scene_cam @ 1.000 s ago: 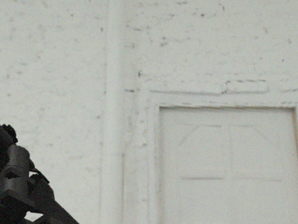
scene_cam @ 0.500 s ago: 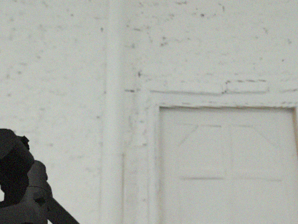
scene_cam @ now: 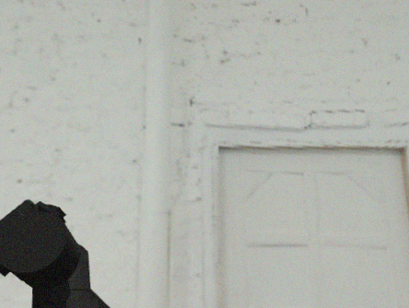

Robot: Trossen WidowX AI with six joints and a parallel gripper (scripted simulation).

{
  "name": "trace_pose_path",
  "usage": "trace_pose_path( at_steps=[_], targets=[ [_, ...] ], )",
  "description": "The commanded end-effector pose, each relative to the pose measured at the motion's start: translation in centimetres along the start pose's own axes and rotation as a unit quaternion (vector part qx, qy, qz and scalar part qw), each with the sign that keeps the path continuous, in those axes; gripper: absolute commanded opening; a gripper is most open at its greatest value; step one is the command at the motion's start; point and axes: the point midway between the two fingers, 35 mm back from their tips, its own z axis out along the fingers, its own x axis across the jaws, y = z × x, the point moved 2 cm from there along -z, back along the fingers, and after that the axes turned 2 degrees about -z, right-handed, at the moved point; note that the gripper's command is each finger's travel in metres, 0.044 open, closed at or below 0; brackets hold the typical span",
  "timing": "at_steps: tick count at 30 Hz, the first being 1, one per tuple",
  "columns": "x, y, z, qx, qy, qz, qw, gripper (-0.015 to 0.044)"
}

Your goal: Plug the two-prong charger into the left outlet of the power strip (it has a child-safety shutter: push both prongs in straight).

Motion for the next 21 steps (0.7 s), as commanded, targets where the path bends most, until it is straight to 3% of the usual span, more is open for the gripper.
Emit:
trace_pose_path(
  at_steps=[1, 21],
  targets=[
    [-0.3, -1.1, 1.3, 0.009, -0.029, -0.077, 0.997, 0.044],
    [-1.9, -5.0, 5.5, 0.07, -0.115, -0.396, 0.908, 0.044]
  ],
)
